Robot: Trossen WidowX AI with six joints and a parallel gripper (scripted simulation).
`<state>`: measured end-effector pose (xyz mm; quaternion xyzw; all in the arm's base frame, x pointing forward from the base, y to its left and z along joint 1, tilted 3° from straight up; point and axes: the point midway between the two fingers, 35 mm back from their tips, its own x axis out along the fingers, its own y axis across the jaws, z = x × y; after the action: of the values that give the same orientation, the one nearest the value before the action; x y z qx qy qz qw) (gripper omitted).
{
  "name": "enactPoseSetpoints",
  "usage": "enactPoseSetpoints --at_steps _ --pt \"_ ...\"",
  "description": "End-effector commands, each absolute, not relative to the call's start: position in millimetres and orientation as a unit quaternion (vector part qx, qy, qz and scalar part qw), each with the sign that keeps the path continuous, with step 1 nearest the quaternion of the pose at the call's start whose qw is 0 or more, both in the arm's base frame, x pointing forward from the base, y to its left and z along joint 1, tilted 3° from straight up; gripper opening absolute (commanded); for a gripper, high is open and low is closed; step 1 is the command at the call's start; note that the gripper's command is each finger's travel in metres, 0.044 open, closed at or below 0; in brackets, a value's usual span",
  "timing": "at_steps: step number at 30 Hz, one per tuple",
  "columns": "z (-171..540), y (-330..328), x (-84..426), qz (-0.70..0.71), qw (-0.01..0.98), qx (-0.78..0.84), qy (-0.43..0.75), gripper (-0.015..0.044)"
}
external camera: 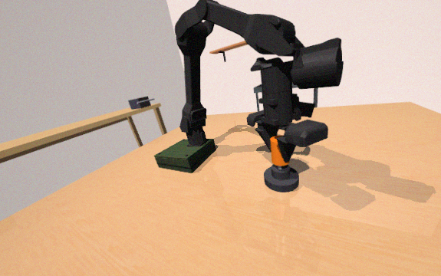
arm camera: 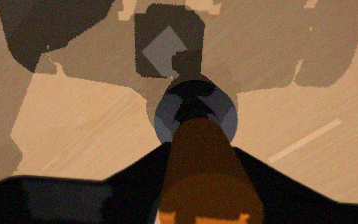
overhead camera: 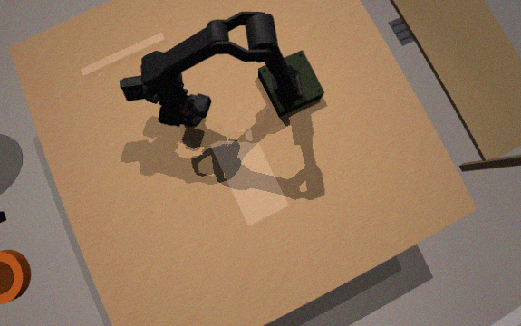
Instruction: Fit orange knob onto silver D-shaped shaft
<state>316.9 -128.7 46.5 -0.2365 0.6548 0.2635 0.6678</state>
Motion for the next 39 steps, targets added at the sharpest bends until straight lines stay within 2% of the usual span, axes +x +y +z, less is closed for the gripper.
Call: enactPoseSetpoints --at_steps 1,8,15,39 --pt "46.9 -128.4 315.4 0.263 0.666 -0.238 0.656 0.0000" --pt "51.2 -127.3 313.8 0.266 0.665 -0.241 0.655 0.0000" --pt "52.9 -127.4 314.0 0.331 0.638 -0.306 0.625 0.0000" --pt "47.5 -130.2 319.3 0.330 0.638 -0.307 0.624 0.0000"
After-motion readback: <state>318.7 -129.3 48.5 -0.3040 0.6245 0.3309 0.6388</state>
